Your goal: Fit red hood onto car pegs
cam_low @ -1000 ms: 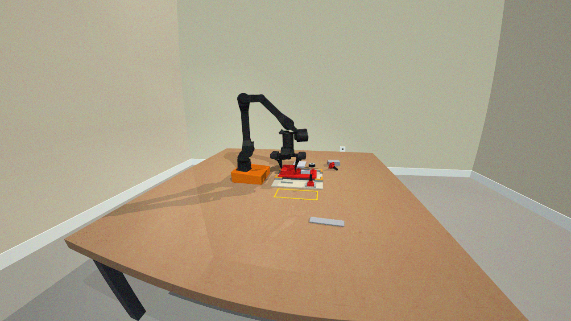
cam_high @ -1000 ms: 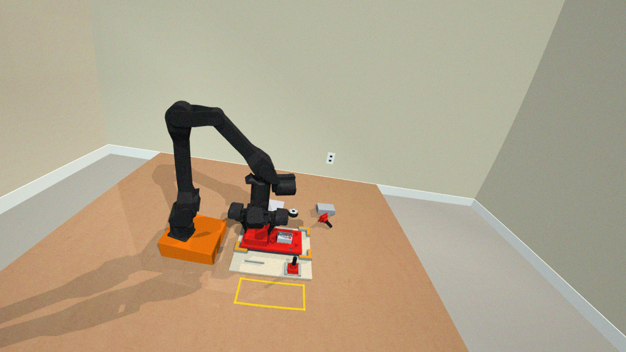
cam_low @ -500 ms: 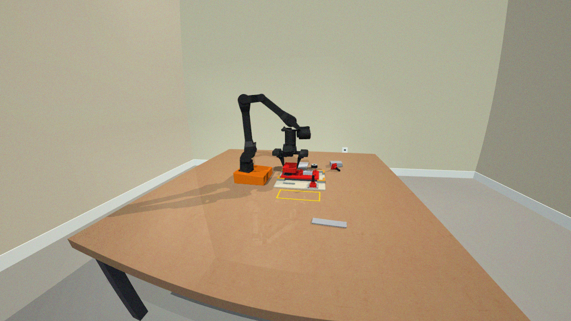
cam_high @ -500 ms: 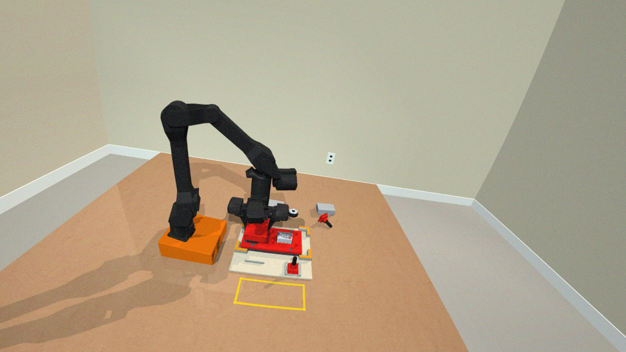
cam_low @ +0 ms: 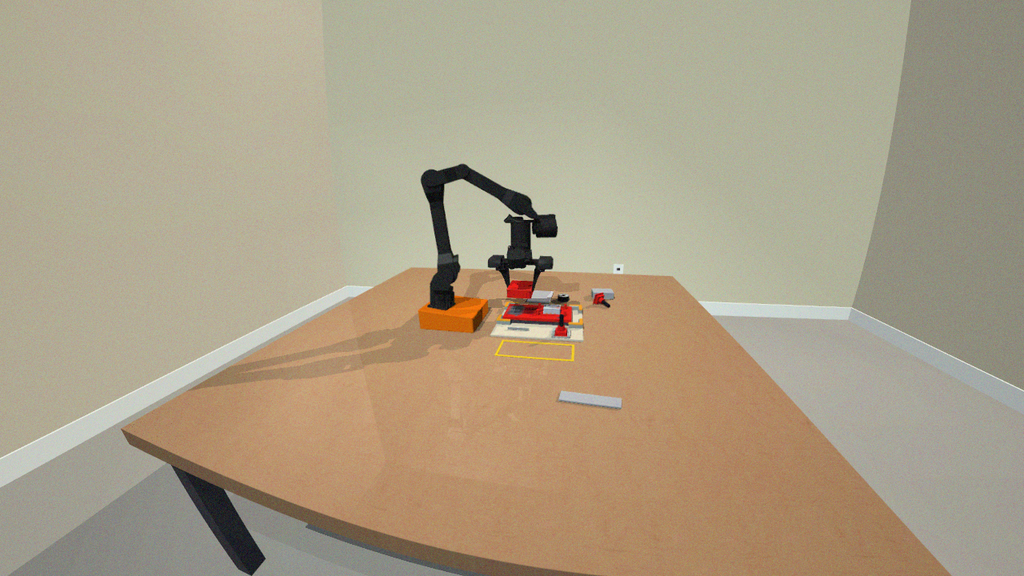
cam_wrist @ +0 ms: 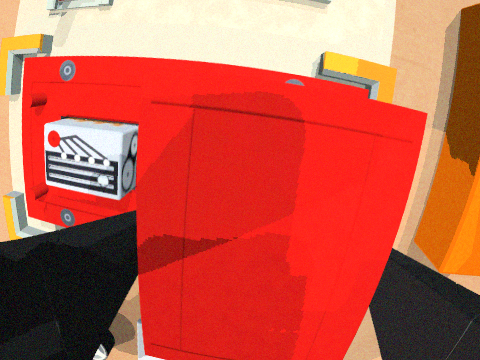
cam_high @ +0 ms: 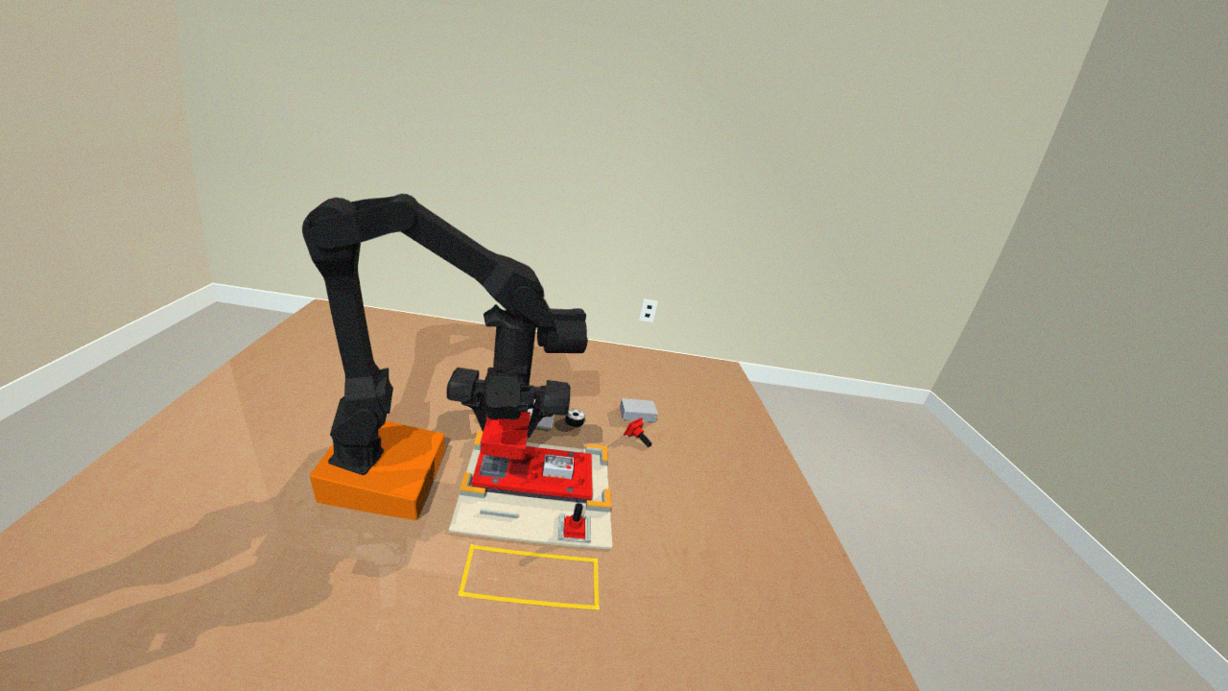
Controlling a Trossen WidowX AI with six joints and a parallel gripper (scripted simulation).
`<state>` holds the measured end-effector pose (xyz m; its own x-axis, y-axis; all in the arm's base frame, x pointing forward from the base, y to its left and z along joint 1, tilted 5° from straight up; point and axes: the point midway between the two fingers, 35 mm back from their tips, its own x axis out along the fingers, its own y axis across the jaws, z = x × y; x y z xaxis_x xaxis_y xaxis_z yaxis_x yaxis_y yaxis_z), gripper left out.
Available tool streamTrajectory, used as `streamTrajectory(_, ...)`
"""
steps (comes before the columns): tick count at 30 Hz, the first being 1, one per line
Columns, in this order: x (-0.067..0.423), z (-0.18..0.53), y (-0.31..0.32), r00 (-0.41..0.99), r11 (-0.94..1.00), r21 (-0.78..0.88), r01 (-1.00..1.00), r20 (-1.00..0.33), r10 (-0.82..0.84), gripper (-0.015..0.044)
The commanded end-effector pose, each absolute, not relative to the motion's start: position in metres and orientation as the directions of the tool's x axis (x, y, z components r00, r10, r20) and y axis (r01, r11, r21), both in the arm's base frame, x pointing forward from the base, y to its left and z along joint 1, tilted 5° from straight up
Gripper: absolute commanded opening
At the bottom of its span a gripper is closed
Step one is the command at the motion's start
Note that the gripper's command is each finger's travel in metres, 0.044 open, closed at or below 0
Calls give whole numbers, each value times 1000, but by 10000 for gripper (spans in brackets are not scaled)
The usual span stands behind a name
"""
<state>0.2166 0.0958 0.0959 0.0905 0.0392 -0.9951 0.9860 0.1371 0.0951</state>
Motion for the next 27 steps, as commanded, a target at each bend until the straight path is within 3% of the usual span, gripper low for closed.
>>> streamTrajectory(1, 216, 107, 95, 100, 137, 105, 985, -994, 44, 0)
streamTrajectory(10, 217, 108, 95, 92, 152, 97, 984, -995, 40, 0)
streamTrajectory(27, 239, 115, 100, 95, 518, 104, 849, -995, 44, 0)
